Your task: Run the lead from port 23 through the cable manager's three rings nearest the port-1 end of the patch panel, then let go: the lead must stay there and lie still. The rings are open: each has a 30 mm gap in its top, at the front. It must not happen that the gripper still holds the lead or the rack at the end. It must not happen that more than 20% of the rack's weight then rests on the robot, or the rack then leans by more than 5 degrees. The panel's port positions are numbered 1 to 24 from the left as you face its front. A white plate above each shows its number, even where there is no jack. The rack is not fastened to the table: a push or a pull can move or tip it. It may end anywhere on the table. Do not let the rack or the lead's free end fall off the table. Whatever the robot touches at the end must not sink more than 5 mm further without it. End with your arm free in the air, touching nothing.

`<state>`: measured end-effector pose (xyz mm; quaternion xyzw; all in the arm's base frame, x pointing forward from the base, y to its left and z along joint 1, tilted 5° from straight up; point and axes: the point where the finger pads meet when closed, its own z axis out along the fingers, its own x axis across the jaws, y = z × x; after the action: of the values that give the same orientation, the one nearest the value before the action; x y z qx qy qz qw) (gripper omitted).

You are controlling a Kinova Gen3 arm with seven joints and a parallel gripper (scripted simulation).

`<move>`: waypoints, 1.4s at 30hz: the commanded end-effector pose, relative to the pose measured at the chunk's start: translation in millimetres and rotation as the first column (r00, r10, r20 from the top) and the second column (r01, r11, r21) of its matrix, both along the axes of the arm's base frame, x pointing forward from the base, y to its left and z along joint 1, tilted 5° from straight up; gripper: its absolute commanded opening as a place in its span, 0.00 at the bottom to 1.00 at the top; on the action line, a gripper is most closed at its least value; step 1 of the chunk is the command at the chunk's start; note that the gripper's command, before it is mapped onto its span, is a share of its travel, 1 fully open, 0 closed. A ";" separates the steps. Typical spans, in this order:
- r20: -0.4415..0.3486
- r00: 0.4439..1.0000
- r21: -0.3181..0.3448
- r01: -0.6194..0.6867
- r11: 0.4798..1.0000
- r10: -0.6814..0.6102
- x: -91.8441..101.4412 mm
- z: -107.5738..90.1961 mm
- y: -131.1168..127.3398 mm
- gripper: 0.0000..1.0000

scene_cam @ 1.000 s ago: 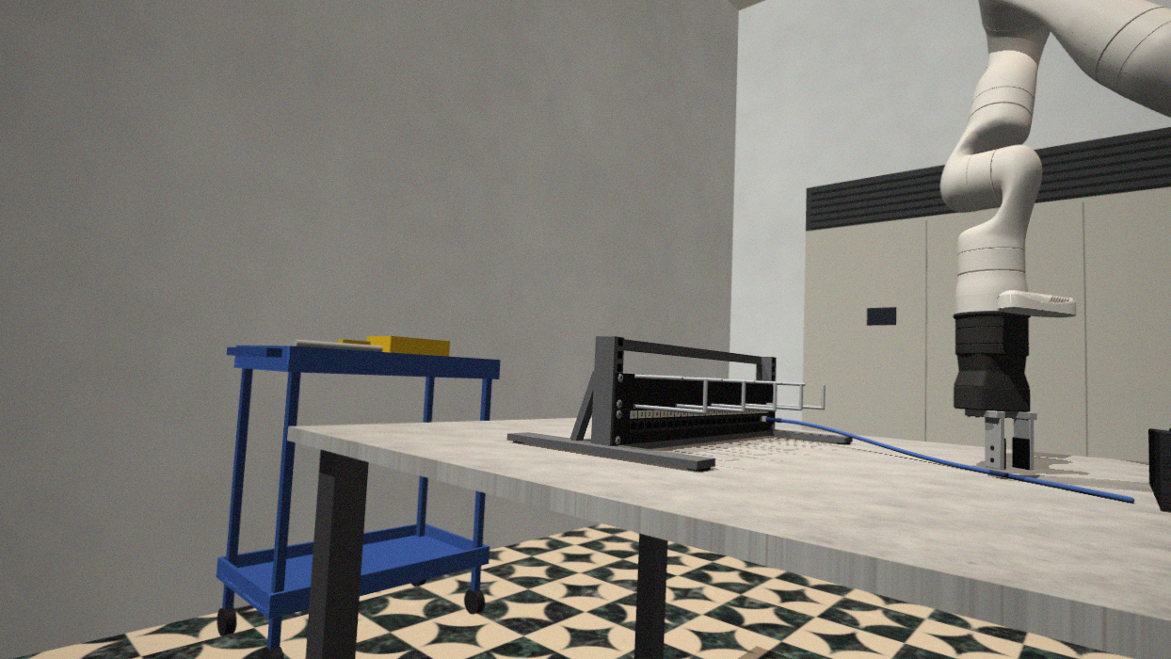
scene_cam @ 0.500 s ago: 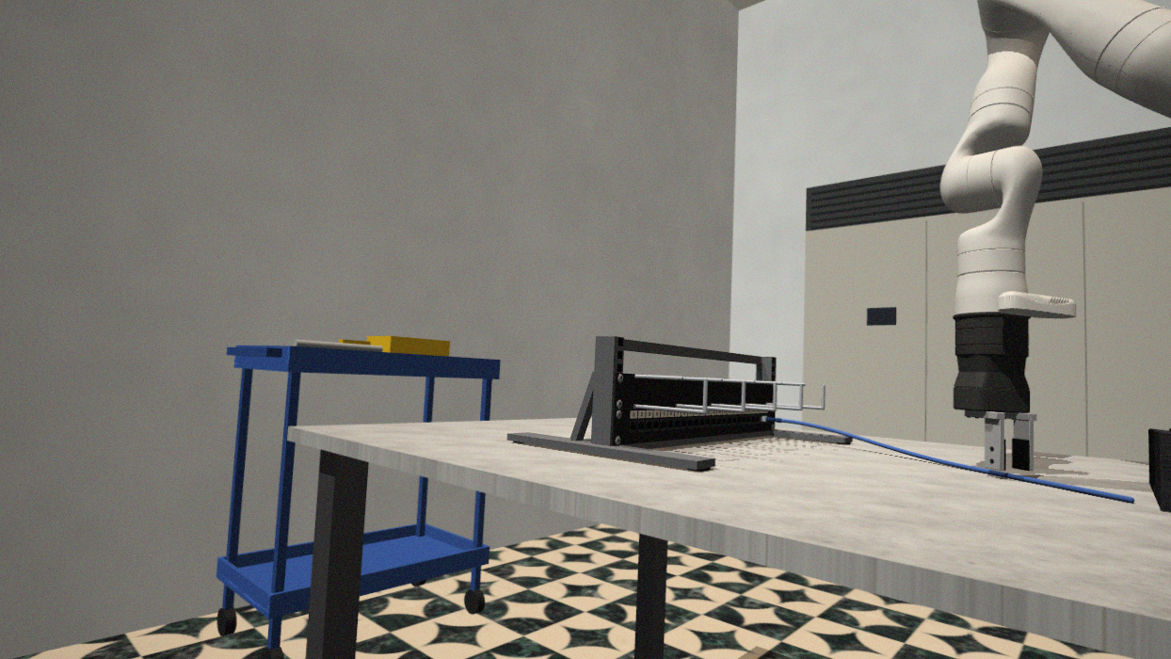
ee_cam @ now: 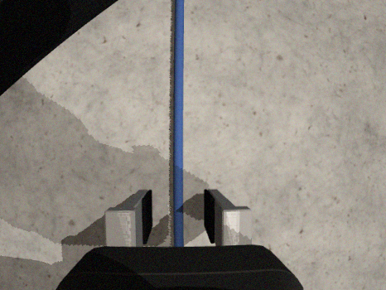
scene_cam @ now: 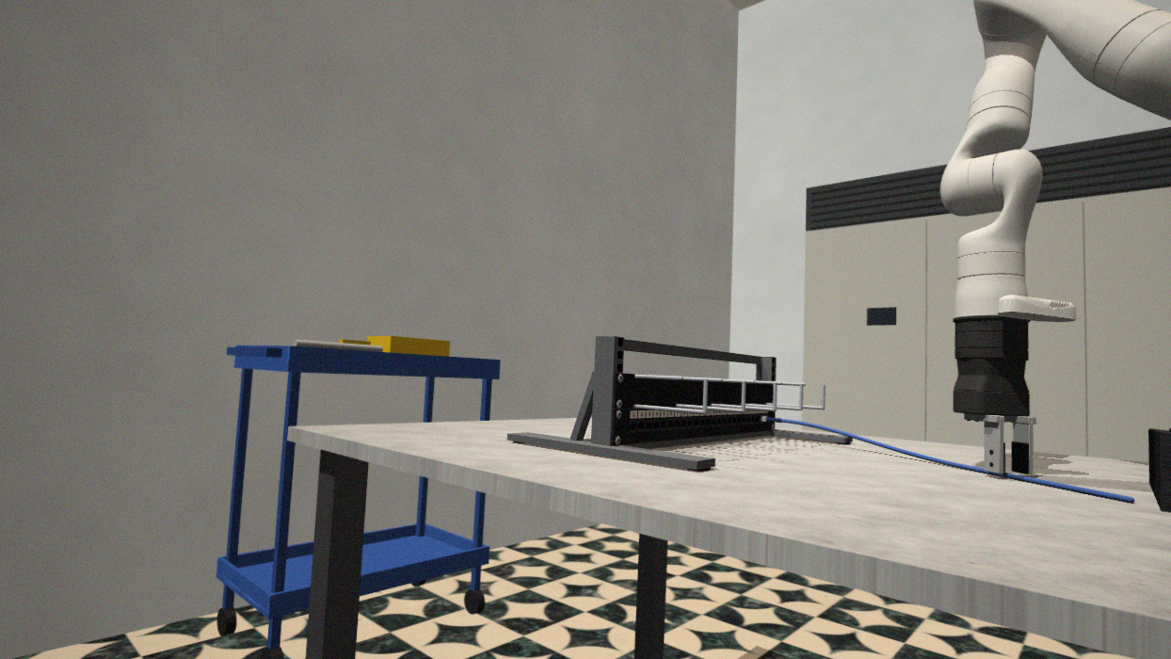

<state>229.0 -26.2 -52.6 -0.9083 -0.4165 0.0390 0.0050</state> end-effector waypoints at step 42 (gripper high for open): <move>-0.001 1.000 0.001 -0.001 1.000 0.001 -0.8 -5.5 0.3 0.67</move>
<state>227.8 -25.9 -58.4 -0.9081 -0.4168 0.0399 0.0058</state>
